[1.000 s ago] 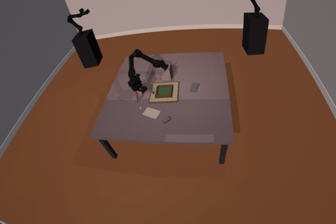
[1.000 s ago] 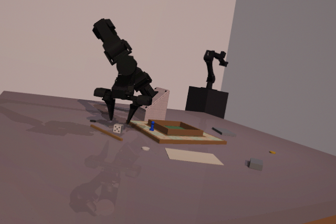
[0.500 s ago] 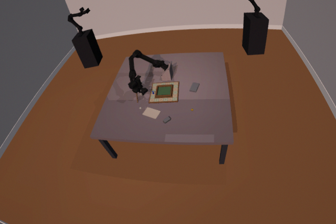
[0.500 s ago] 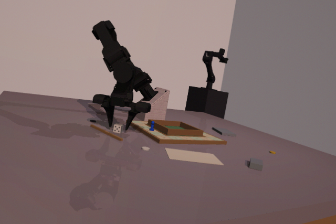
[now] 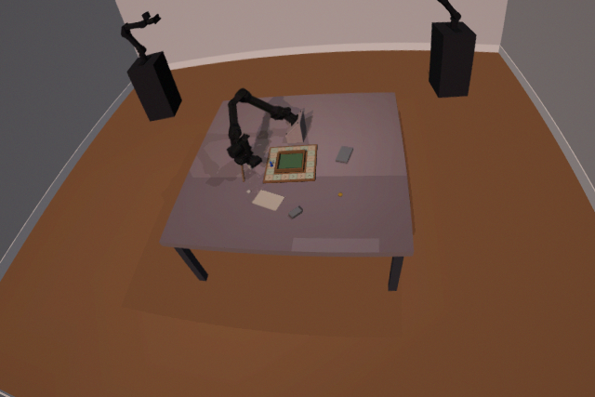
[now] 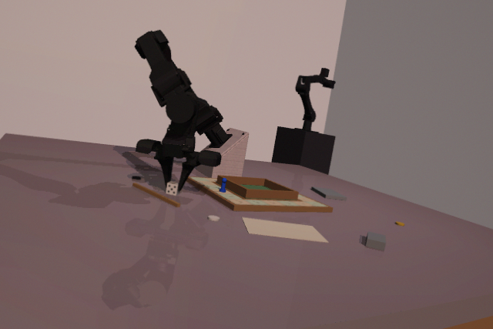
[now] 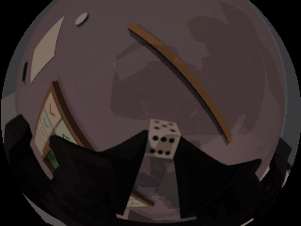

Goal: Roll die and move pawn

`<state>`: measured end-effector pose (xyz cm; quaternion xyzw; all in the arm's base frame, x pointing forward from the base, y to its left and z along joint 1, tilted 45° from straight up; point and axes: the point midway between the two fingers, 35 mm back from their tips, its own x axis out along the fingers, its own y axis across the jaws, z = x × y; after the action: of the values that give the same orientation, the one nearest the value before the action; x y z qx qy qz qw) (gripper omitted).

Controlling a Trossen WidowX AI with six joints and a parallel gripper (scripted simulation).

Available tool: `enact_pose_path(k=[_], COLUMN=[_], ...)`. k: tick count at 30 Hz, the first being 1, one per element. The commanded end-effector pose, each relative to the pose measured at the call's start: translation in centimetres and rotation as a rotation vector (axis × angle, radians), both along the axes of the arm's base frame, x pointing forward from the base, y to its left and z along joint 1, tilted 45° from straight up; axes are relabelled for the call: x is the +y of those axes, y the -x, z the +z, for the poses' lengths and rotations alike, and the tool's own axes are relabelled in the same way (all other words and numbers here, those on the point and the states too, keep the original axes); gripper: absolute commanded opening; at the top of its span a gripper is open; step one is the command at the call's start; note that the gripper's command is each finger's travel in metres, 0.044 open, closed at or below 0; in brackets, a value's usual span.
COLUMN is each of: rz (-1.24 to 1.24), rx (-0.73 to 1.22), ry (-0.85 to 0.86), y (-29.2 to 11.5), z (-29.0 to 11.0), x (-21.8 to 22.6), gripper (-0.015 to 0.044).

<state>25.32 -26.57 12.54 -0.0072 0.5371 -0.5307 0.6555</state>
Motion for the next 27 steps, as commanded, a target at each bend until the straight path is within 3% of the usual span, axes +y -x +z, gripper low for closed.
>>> enact_pose_path(k=[1,17,27], rz=[0.001,0.001,0.087], rx=[-0.005,-0.004,0.078], ry=[-0.006,-0.009,-0.031], y=[-0.5,-1.4,-2.0], z=[1.0,8.7,7.8], x=[0.9,7.5,8.5], gripper=[0.0000,0.0000,0.0000])
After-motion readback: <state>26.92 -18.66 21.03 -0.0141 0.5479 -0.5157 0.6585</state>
